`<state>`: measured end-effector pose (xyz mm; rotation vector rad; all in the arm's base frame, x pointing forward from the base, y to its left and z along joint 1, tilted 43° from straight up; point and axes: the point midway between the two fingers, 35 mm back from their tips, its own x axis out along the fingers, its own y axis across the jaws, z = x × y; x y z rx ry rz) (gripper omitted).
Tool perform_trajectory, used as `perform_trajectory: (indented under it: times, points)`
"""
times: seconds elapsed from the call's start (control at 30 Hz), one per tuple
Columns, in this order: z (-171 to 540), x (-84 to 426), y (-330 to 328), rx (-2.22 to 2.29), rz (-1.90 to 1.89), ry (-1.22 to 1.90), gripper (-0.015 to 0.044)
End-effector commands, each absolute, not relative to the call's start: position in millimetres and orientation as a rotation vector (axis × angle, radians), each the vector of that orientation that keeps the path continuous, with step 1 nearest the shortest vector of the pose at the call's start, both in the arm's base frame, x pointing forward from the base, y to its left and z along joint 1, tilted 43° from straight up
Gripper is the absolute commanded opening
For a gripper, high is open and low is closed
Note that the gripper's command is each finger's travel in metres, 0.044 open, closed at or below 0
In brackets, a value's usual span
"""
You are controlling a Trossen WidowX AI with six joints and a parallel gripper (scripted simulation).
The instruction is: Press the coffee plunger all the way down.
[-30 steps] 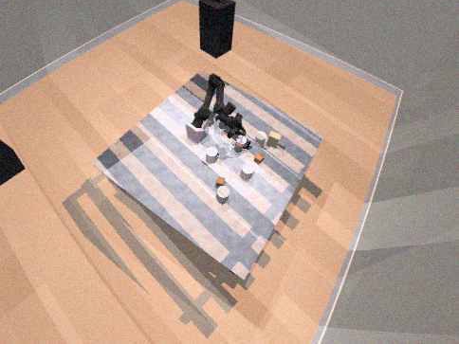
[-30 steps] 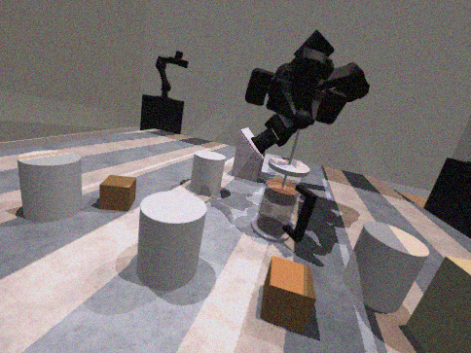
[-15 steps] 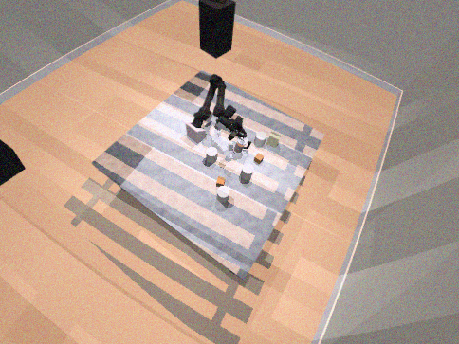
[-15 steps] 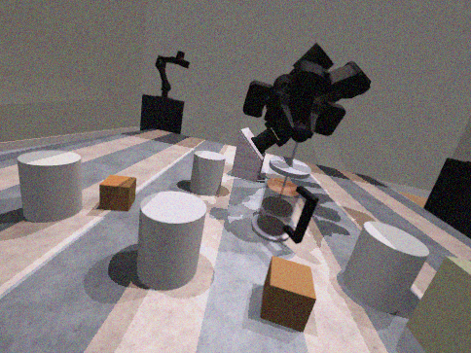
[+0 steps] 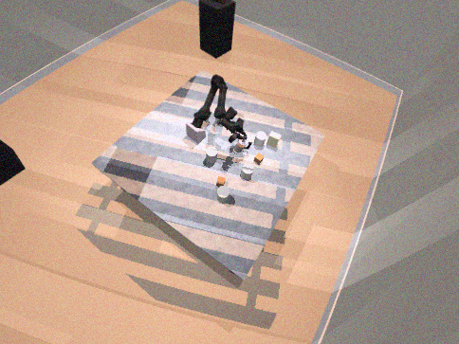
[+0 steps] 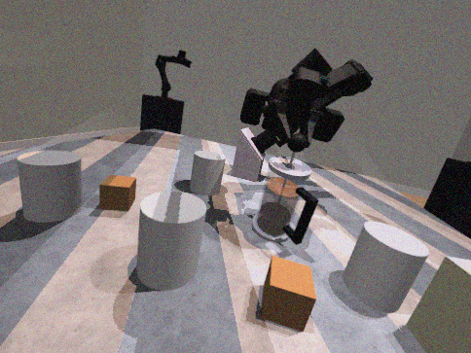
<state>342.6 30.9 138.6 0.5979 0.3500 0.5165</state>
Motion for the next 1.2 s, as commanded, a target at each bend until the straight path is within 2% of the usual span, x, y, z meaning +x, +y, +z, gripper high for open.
perform_trajectory:
  times: [0.0,1.17]
  points:
    - [128.4,340.6,39.6,0.624,0.537,0.397,0.0122]
    - [128.3,348.6,38.1,0.624,0.537,0.396,0.0122]
